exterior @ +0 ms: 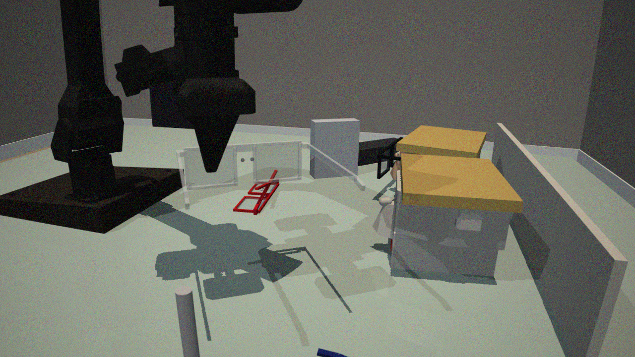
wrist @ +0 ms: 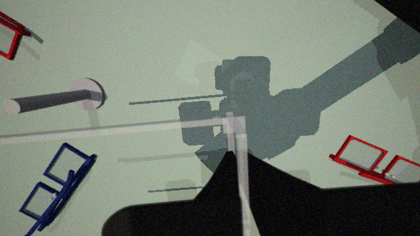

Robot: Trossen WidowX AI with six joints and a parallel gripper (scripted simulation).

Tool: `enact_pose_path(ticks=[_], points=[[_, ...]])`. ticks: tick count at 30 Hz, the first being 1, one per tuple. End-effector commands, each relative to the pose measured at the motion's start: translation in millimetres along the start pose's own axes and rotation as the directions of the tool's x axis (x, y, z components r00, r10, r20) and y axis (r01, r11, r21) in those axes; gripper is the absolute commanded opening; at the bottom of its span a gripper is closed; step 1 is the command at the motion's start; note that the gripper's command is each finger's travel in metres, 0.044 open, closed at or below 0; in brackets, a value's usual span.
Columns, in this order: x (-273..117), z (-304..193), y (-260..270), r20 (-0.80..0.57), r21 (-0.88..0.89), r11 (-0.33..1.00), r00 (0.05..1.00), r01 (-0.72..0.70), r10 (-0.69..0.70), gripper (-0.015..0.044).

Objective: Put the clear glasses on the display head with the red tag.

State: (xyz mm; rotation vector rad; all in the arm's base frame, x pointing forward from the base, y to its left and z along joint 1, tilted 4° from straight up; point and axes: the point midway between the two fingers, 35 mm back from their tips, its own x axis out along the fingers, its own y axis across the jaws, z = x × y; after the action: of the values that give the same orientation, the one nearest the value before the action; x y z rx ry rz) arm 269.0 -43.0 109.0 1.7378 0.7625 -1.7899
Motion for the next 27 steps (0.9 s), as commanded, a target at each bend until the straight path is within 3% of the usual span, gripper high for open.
enact_pose_path(ticks=[1,27], points=[[1,-11,-16,-0.005,0.004,1.0,1.0,0.005,-0.005,0.0],[20,-13,-15,-0.005,0.004,1.0,1.0,0.005,-0.005,0.0]])
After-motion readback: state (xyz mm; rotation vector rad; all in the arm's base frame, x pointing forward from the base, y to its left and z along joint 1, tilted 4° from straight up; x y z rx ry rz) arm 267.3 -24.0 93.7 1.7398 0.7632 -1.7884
